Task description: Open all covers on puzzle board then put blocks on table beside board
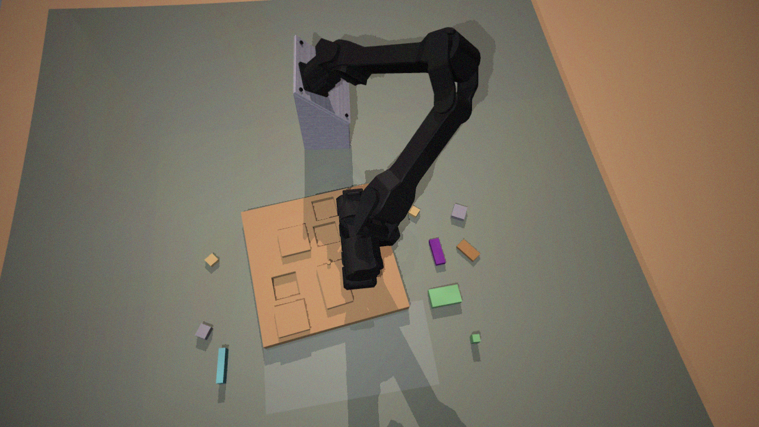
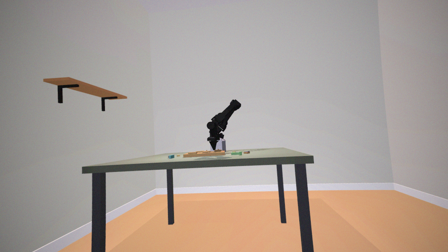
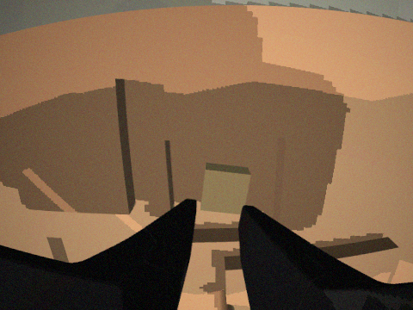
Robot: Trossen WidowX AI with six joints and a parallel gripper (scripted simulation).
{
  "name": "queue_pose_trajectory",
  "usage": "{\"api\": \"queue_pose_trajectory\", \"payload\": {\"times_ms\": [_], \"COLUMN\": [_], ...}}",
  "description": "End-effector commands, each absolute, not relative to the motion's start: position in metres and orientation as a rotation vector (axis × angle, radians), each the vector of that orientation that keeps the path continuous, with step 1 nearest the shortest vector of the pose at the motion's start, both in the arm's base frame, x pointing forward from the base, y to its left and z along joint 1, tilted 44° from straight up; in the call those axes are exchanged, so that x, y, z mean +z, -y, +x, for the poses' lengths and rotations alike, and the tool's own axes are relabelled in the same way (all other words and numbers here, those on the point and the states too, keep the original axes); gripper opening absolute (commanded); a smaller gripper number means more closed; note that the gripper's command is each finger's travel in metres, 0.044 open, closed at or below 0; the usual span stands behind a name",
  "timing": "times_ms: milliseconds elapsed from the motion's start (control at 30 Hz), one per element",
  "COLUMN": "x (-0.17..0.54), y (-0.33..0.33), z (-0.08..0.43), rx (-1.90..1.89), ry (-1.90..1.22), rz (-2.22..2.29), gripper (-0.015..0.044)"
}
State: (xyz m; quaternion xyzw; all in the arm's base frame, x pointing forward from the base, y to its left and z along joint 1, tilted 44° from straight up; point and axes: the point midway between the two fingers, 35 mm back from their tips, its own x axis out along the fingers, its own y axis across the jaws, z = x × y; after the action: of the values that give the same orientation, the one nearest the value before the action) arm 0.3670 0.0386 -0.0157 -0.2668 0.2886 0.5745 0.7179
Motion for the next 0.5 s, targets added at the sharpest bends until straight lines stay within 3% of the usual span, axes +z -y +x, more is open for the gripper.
{"api": "queue_pose_trajectory", "payload": {"times_ms": [0, 467], "x": [0.002, 0.007], "y": [-0.022, -0.018], "z": [0.366, 0.365], "rx": [1.263, 1.263], "ry": [-0.628, -0.626], "rz": [-0.600, -0.601], "gripper": [0.0144, 0.0144]}}
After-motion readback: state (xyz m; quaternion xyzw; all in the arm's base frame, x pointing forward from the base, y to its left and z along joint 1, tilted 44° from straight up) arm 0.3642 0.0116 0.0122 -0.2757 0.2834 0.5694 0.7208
